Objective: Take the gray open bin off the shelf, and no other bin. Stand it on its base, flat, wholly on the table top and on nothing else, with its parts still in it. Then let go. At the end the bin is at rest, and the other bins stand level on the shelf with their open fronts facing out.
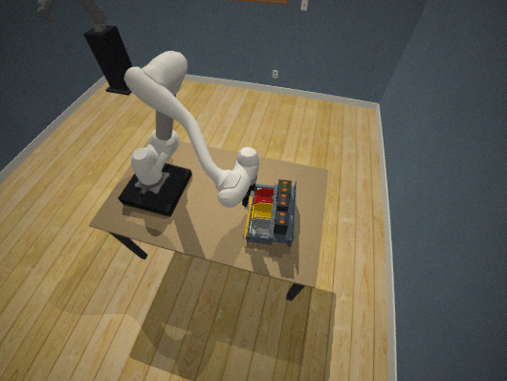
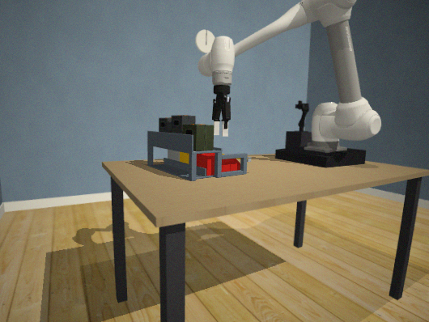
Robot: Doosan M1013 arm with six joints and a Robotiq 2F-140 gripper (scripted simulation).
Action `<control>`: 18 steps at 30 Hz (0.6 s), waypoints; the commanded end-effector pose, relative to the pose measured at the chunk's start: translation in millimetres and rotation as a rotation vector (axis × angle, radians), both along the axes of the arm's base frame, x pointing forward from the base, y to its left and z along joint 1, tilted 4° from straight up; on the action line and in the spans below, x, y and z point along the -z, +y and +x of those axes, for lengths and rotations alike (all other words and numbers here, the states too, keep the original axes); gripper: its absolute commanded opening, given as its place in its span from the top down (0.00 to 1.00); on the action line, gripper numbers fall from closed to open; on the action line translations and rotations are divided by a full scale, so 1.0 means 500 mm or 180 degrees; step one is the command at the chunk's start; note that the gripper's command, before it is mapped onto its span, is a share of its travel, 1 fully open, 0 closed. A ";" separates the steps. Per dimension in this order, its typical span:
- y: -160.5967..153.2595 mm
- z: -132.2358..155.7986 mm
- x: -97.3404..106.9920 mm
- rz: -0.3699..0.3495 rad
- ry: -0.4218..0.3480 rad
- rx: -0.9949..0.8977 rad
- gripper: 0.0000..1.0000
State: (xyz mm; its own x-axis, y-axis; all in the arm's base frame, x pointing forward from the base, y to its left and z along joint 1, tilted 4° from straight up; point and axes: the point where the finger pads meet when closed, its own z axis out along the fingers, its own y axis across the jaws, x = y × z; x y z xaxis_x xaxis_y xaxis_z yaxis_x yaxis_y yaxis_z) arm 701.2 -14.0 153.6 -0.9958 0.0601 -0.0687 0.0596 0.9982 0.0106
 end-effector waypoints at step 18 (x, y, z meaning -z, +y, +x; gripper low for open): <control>0.000 0.000 0.000 -0.0051 -0.0005 -0.0735 0.43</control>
State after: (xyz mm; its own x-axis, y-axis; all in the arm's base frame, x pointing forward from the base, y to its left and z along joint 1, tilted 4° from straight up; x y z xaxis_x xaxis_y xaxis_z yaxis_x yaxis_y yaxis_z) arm 701.2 -14.0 153.6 -0.9829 -0.1703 -0.0693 -0.1704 0.9854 -0.0055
